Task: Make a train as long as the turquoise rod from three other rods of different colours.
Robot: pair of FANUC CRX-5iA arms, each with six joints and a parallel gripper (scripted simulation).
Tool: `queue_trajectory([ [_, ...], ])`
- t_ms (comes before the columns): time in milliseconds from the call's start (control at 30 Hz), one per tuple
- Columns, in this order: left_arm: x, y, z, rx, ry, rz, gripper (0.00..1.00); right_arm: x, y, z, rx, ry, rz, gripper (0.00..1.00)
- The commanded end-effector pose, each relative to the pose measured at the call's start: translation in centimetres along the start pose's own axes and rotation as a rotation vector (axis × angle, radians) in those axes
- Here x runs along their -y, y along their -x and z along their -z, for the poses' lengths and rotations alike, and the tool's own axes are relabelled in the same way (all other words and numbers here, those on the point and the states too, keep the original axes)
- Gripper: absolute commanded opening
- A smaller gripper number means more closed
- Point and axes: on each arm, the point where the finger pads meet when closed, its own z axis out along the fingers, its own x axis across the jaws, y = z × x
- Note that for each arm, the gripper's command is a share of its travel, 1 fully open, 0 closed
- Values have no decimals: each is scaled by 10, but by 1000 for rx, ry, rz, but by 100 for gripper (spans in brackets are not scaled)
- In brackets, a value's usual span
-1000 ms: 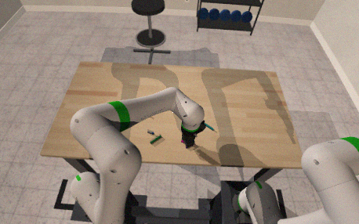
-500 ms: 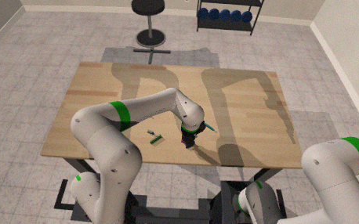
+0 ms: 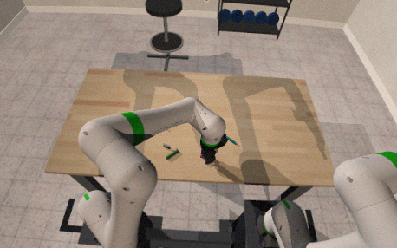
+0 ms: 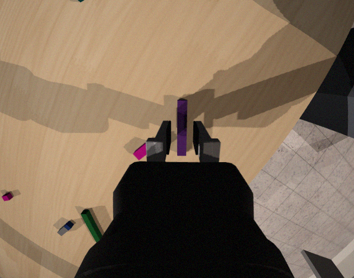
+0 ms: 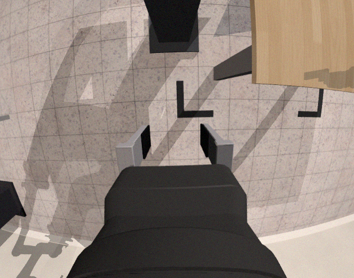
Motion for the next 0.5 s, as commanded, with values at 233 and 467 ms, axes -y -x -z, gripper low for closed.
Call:
queue_trajectory([
  [233, 1, 0, -6, 0, -2, 0, 54, 0, 0, 1, 0, 2, 0, 100],
  [467, 1, 0, -10, 0, -2, 0, 54, 0, 0, 1, 0, 2, 0, 100],
])
